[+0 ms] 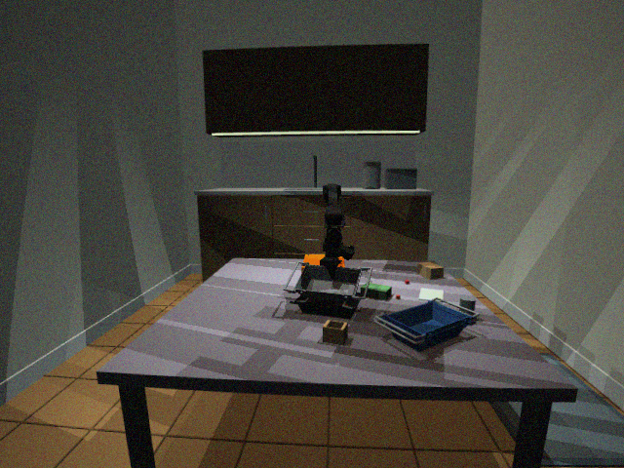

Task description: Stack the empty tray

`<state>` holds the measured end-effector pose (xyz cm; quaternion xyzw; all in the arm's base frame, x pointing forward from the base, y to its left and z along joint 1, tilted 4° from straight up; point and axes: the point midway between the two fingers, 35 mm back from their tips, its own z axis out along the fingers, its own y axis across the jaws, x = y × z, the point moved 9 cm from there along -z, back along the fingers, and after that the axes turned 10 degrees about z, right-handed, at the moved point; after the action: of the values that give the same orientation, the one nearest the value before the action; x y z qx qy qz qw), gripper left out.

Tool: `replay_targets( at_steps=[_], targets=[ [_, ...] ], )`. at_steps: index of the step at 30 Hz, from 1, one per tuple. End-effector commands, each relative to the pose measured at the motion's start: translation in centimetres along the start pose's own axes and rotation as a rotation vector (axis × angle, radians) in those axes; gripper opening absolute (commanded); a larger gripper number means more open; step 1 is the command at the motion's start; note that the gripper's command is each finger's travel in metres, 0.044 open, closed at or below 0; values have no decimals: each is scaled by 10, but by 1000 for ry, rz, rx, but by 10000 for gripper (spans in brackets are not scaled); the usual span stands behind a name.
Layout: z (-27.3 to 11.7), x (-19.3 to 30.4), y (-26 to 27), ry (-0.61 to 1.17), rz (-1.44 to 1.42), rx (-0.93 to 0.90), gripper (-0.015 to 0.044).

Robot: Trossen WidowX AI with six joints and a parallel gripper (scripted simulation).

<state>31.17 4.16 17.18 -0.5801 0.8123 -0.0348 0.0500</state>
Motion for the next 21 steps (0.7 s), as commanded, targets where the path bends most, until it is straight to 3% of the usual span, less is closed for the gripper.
replay_targets(
  at_steps=[1,21],
  targets=[
    [3,1,4,2,3,-18,0],
    [9,2,8,2,3,-19,0]
  ],
)
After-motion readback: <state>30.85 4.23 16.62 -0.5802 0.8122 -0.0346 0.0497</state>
